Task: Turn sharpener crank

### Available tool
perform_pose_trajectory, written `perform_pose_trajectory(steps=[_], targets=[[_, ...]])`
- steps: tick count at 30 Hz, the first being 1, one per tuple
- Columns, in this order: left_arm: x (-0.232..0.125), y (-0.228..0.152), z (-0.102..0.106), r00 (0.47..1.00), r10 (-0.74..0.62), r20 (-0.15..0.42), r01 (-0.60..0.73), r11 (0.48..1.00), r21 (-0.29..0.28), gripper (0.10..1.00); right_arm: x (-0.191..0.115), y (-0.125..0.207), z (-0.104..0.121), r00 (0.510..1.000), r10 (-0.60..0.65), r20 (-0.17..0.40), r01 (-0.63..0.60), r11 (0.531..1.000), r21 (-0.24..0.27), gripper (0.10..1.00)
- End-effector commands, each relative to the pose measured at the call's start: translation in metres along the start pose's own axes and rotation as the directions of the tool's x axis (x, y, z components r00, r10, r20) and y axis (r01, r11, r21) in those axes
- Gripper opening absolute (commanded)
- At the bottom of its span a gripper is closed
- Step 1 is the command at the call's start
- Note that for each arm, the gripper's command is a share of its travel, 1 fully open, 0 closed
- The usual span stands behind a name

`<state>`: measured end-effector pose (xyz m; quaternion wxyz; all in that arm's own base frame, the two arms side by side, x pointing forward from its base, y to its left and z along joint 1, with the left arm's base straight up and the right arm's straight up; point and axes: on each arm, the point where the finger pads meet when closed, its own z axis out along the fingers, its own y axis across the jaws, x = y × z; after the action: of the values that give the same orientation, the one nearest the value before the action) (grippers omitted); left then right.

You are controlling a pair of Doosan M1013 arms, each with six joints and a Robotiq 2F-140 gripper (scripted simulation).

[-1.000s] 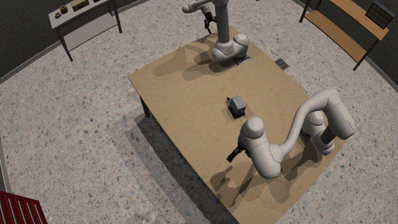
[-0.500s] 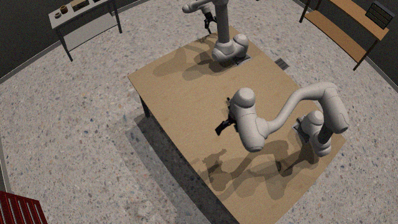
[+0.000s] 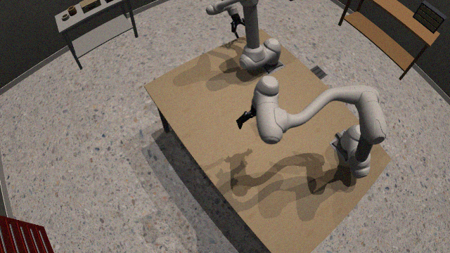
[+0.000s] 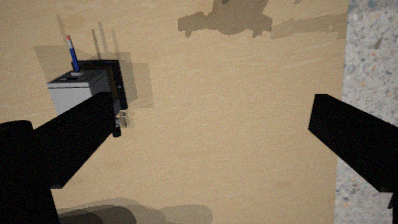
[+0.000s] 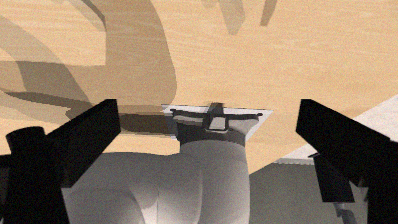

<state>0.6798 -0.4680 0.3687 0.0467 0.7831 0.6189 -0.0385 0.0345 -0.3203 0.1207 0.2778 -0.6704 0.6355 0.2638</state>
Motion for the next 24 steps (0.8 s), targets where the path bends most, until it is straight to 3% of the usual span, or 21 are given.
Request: perform_pose_trajectory(steps=[1,17,19,24], targets=[[-0.029,-0.009,0.007,1.000,0.020,0.005,-0.020,1.000,-0.005,1.000,0.000,0.000,0.000,1.000,0.000,-0.001,0.000,1.000,0.000,1.000],[-0.179,-0.086,0.053,0.990,0.134,0.038,-0.133,0.991,-0.013,1.000,0.000,0.000,0.000,1.000,0.000,-0.001,0.000,1.000,0.000,1.000],[-0.179,-0.086,0.053,0.990,0.134,0.038,-0.133,0.991,-0.013,1.000,0.000,0.000,0.000,1.000,0.000,-0.001,0.000,1.000,0.000,1.000],[-0.231,-0.124,0.069,0.983,0.175,0.052,-0.175,0.984,-0.015,1.000,0.000,0.000,0.000,1.000,0.000,-0.001,0.000,1.000,0.000,1.000]])
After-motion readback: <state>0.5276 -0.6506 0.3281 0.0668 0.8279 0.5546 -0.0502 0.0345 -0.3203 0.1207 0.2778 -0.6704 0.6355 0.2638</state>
